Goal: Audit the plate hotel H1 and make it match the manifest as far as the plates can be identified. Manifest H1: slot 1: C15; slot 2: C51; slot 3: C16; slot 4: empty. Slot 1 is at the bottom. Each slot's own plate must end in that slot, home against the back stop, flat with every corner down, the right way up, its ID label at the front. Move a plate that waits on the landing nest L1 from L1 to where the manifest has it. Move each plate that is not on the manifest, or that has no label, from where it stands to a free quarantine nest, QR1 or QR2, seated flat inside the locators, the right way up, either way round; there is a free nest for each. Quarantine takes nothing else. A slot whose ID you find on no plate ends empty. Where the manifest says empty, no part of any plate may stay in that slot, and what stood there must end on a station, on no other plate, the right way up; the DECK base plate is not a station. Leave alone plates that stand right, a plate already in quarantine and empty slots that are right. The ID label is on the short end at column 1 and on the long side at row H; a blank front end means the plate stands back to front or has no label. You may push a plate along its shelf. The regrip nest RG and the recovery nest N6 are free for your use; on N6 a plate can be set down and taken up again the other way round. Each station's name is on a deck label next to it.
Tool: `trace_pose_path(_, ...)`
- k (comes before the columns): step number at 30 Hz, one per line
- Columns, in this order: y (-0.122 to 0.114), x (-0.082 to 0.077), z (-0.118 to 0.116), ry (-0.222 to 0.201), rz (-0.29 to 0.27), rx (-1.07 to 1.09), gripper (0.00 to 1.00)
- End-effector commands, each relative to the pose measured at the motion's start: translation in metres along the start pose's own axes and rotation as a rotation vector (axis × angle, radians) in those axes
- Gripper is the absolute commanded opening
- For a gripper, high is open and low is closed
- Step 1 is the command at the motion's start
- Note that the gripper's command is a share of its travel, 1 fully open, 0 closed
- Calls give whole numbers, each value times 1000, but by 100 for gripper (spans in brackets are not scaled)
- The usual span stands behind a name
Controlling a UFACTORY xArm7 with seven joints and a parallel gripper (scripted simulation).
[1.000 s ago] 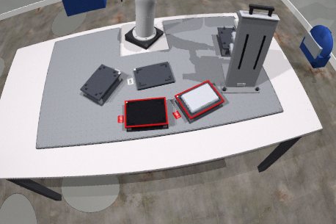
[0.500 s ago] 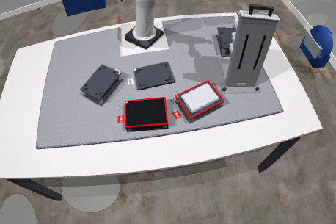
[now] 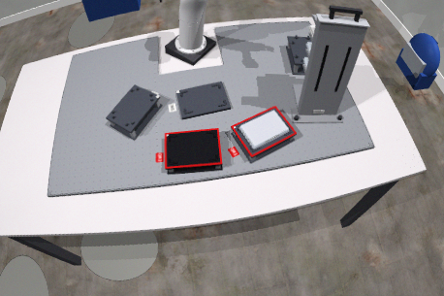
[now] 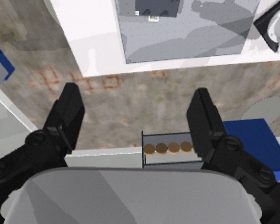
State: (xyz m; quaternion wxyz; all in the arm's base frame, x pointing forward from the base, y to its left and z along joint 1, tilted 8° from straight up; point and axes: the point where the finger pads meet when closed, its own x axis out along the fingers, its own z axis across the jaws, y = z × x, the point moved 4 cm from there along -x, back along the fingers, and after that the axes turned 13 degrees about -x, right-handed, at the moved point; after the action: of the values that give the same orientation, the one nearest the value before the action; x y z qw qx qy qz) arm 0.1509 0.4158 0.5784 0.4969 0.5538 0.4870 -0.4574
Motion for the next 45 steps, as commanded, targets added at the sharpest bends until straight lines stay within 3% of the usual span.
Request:
trace_pose_path(1,-8,-2,3,14,6,3,100)
trace_pose_path(33,-105,-1,27,14,5,3,100)
trace_pose_path(45,-124,0,32,14,5,3,100)
